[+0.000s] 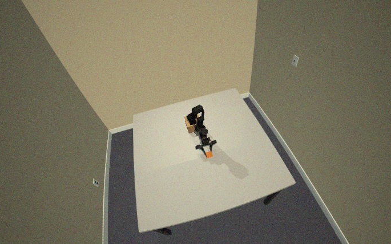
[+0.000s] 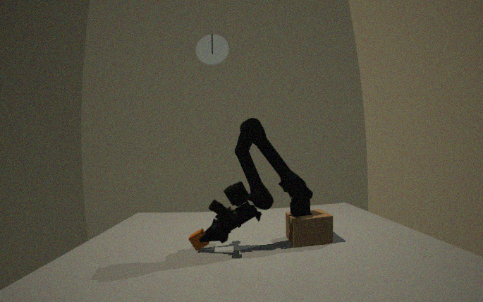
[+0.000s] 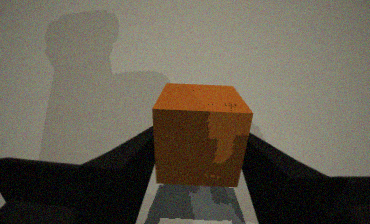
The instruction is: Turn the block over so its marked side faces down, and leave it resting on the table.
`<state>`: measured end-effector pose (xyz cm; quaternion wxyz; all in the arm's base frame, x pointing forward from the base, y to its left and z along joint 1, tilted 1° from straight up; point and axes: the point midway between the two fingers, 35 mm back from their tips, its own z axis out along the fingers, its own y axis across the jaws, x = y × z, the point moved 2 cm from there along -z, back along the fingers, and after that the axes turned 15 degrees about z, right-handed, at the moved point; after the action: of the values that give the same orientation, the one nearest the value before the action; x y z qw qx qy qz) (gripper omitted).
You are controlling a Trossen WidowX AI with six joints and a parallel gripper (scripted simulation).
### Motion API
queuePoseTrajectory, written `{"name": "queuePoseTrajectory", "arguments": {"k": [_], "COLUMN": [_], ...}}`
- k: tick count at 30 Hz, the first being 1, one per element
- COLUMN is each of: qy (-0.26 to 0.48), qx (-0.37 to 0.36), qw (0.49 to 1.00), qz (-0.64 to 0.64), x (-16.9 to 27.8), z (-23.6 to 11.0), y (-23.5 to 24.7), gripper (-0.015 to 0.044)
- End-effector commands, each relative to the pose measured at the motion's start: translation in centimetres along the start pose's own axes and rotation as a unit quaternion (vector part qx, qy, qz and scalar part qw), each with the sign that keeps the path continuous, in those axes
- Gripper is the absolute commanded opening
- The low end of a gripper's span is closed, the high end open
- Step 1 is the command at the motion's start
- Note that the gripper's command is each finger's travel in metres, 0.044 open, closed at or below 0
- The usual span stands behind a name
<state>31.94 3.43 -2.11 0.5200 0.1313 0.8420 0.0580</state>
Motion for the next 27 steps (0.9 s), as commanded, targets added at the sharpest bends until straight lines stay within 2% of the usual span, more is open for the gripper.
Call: {"name": "queuePoseTrajectory", "arguments": {"k": [1,6,27], "qy": [-0.003,-0.003,-0.003], "qx": [0.001,0.001,0.001], "qw": [1.0,1.0,1.0], "qz": [-0.003,-0.003,-0.003], "x": [-0.08,-0.08,-0.08], "z": [-0.01,-0.01,-0.01], "y": [-0.03,-0.03,-0.03], "gripper": [0.0315,0.044,0.044]}}
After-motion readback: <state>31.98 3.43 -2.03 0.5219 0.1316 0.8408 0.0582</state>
